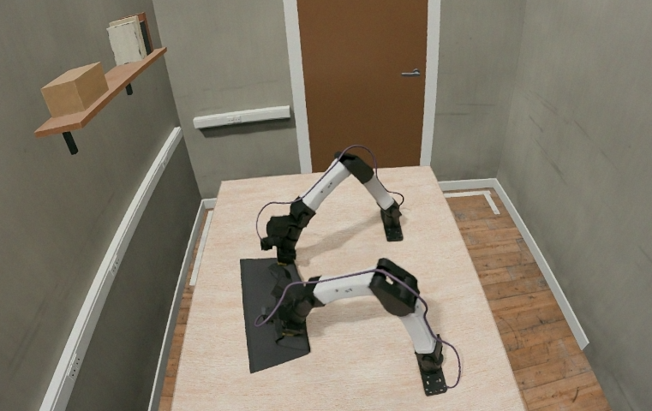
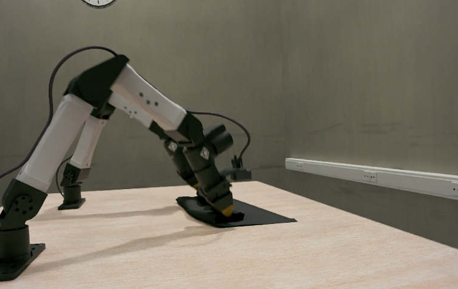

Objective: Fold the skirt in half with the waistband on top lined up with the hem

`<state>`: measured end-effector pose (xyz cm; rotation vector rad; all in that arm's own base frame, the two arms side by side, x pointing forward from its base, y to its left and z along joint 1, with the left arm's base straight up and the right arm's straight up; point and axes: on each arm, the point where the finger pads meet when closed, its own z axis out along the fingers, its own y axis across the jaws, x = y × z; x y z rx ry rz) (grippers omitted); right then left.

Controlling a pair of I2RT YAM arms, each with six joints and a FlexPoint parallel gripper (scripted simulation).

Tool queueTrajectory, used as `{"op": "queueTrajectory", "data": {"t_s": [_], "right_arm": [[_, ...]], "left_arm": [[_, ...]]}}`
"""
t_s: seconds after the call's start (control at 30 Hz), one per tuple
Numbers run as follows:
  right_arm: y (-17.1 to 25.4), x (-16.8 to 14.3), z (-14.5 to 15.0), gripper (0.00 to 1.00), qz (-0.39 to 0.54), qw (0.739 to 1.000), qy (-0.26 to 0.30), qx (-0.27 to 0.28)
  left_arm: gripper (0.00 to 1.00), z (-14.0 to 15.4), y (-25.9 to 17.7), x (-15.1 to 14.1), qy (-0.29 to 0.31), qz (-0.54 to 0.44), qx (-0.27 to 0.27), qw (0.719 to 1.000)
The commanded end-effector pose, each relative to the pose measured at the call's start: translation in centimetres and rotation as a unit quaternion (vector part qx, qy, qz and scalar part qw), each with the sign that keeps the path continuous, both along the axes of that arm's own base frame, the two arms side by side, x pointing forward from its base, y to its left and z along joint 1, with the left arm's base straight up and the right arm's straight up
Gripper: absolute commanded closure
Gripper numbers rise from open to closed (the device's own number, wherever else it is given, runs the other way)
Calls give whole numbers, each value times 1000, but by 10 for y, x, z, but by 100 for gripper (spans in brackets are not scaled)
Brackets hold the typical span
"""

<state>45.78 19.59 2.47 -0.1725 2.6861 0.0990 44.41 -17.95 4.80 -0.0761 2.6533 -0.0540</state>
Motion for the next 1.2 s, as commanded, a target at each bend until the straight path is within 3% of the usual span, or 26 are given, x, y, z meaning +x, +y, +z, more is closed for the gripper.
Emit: {"op": "queueTrajectory", "data": {"t_s": [0.0,0.1,0.17,0.2,0.27,0.57,0.6,0.63,0.67,0.73,0.77,1.03,1.1,1.17], "right_arm": [[-2,30,39,98,-8,998,-68,15],[-2,31,42,98,-8,997,-71,16],[-2,31,42,98,-8,997,-71,16],[-6,22,4,98,-7,999,-35,0],[-7,20,1,98,-8,1000,-30,-1],[-3,53,6,78,-7,1000,-30,-2],[-2,57,6,75,-7,1000,-29,-1],[-1,61,5,73,-6,1000,-29,1],[0,65,5,20,-5,1000,-28,2],[0,65,5,20,-5,1000,-28,2],[7,67,49,10,0,998,-60,16],[7,65,102,10,0,998,-59,18],[6,66,79,10,0,1000,-28,5],[6,66,92,10,0,1000,-27,5]], "left_arm": [[98,-20,6,18,-16,-1,12,1000],[98,17,1,28,-54,-1,-6,999],[98,17,1,28,-54,-1,-6,999],[98,17,1,28,-54,-1,-6,999],[96,-12,3,29,-27,-1,7,1000],[73,-17,6,58,-11,-5,5,1000],[20,-17,6,62,-11,-5,5,1000],[20,-17,6,66,-11,-5,5,1000],[20,-17,6,66,-11,-5,5,1000],[20,-17,6,66,-11,-5,5,1000],[10,24,-2,68,-42,-12,-7,999],[10,78,1,65,-42,-8,-7,999],[10,91,2,65,-43,-7,-7,999],[10,100,2,64,-39,-7,-5,999]]}}
